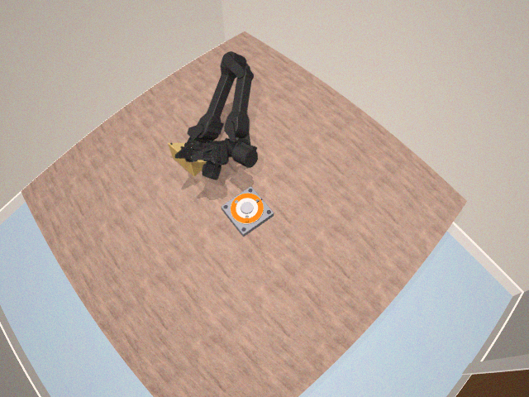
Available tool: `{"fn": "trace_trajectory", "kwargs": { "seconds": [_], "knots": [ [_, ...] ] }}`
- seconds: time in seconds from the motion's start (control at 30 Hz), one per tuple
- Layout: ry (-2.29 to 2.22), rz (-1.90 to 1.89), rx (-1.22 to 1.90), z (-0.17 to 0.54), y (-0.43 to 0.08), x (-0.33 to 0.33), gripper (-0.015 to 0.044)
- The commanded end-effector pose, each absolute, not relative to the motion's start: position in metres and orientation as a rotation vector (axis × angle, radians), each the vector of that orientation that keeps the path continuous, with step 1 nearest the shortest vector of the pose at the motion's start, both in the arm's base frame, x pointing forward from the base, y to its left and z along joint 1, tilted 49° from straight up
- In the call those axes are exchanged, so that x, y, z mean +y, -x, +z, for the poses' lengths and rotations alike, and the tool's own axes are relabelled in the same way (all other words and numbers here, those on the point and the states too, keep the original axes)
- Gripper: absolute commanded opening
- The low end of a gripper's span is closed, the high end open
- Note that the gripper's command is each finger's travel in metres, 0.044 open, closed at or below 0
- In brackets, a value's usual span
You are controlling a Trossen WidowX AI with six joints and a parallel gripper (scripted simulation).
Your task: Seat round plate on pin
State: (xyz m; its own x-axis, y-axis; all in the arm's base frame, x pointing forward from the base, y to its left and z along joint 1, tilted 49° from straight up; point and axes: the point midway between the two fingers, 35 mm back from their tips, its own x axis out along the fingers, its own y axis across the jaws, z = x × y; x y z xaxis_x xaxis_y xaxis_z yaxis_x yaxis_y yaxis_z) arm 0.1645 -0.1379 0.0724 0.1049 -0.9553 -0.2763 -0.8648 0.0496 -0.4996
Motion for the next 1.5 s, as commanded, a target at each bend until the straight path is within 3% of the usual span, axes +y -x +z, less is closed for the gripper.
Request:
{"fn": "trace_trajectory", "kwargs": {
  "seconds": [0.0,0.47,1.03,1.47],
  "knots": [
    [1.819,-0.196,1.773,0.071,-0.166,-0.138,0.0374],
    [0.872,0.524,1.757,-0.007,-0.236,-0.088,0.0006],
    [-0.487,0.814,1.594,0.006,-0.324,-0.016,0.0000],
    [-0.503,0.815,1.590,-0.011,-0.323,0.003,0.0000]
  ]
}}
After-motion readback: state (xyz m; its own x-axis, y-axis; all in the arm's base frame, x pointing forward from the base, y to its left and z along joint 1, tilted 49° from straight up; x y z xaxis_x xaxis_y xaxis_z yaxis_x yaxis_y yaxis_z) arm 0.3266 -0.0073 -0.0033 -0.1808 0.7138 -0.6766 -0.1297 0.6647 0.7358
